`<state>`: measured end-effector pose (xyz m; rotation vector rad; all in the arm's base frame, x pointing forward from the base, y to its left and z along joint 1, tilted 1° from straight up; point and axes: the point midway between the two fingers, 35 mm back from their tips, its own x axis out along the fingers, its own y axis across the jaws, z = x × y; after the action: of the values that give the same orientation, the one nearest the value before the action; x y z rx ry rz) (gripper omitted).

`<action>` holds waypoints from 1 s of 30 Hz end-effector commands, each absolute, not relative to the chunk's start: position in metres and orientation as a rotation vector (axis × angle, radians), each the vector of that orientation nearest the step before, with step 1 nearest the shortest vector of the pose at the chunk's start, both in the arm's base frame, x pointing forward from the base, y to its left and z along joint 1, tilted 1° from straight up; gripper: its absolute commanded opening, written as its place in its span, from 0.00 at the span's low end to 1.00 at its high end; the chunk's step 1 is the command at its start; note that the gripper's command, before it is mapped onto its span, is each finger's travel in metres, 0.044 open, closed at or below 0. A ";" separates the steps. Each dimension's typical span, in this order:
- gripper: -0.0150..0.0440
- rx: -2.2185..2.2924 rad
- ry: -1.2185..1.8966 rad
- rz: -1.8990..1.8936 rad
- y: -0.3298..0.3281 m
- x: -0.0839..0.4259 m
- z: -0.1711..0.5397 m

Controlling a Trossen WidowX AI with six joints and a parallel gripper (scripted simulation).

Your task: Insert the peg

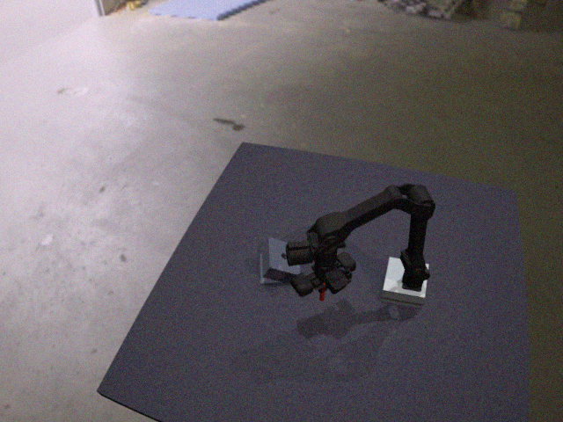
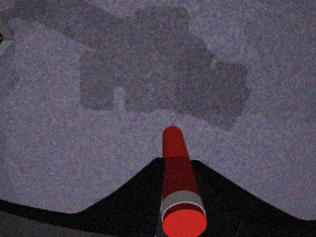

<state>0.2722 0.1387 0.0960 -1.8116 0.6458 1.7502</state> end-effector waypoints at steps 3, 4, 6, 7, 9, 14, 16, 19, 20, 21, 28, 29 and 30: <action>0.25 -1.781 0.649 1.714 0.134 0.278 0.097; 0.25 -1.777 0.650 1.708 0.133 0.279 0.097; 0.25 -1.769 0.652 1.696 0.131 0.281 0.098; 0.25 -1.765 0.652 1.690 0.130 0.282 0.098; 0.25 -1.757 0.654 1.678 0.128 0.284 0.099; 0.25 -1.737 0.657 1.648 0.123 0.288 0.100; 0.25 -1.729 0.659 1.636 0.121 0.290 0.101; 0.25 -1.718 0.661 1.618 0.118 0.293 0.101; 0.25 -1.714 0.661 1.612 0.117 0.294 0.102; 0.25 -1.711 0.662 1.606 0.116 0.295 0.102; 0.25 -1.685 0.666 1.564 0.108 0.301 0.104; 0.25 -1.681 0.666 1.558 0.107 0.302 0.104; 0.25 -1.677 0.667 1.552 0.106 0.303 0.105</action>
<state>0.3002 0.1085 0.1041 -1.6946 0.6673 1.5706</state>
